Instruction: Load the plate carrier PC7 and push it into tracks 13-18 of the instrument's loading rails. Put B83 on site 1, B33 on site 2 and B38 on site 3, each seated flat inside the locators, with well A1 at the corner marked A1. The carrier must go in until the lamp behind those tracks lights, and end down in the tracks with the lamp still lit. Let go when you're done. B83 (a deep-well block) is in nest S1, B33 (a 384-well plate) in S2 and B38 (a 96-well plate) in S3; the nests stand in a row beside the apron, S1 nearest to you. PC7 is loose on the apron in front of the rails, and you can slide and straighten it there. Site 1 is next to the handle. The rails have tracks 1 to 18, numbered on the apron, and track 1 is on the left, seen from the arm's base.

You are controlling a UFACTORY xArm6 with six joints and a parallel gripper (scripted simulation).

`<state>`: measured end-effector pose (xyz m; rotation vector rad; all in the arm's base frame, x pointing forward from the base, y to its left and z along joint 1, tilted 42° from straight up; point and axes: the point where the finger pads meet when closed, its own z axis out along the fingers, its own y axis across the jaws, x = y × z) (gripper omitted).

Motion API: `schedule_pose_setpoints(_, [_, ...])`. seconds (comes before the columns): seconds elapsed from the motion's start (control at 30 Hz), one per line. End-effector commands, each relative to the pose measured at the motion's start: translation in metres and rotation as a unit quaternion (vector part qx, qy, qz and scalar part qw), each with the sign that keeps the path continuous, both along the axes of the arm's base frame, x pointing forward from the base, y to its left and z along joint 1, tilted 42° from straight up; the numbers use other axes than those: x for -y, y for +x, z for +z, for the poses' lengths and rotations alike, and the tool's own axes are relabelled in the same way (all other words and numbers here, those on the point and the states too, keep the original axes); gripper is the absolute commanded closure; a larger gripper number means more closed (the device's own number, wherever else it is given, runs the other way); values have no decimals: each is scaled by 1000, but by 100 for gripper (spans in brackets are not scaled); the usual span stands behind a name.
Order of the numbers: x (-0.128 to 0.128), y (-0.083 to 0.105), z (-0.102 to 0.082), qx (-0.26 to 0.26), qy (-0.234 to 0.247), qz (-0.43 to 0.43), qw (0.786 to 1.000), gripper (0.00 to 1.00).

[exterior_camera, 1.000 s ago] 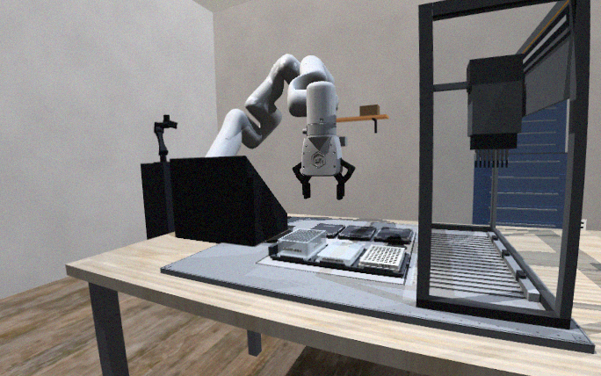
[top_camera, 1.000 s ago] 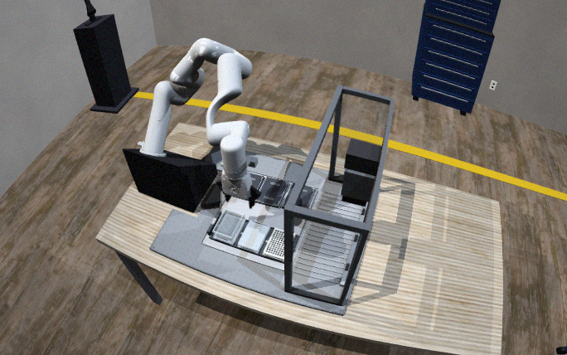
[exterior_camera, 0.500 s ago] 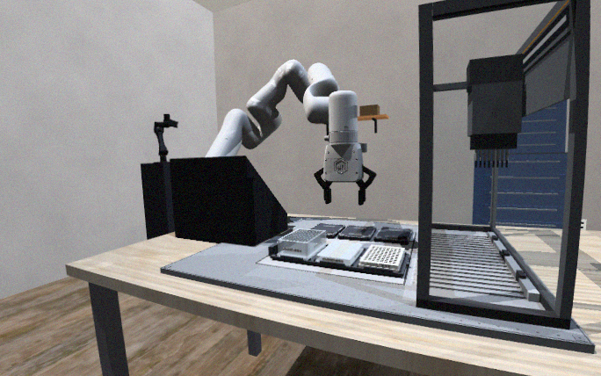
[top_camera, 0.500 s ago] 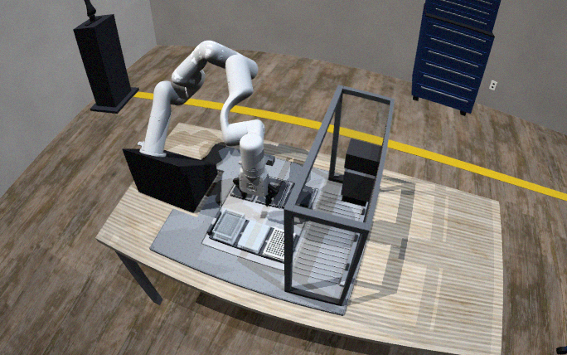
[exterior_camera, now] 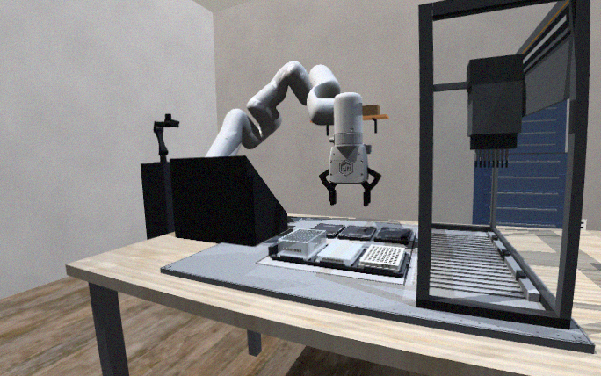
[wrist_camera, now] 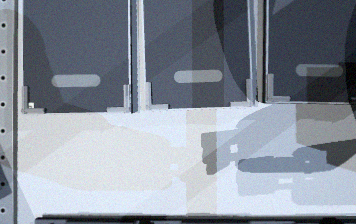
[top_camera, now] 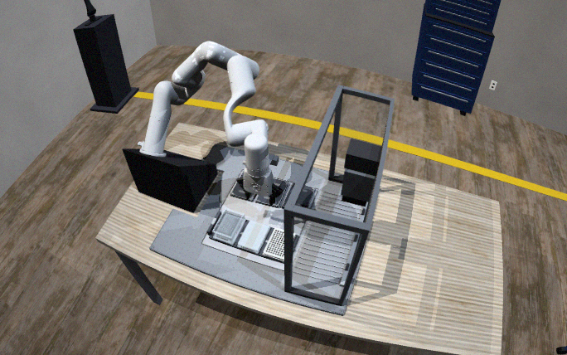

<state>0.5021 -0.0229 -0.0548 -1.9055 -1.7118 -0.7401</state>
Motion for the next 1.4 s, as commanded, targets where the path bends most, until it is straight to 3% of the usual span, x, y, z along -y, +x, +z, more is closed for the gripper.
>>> schedule_pose_setpoints(0.0, [0, 2, 0, 2, -1, -1, 1000, 0])
schedule_pose_setpoints(1.37, [-39, 6, -43, 2, -1, -1, 1000, 0])
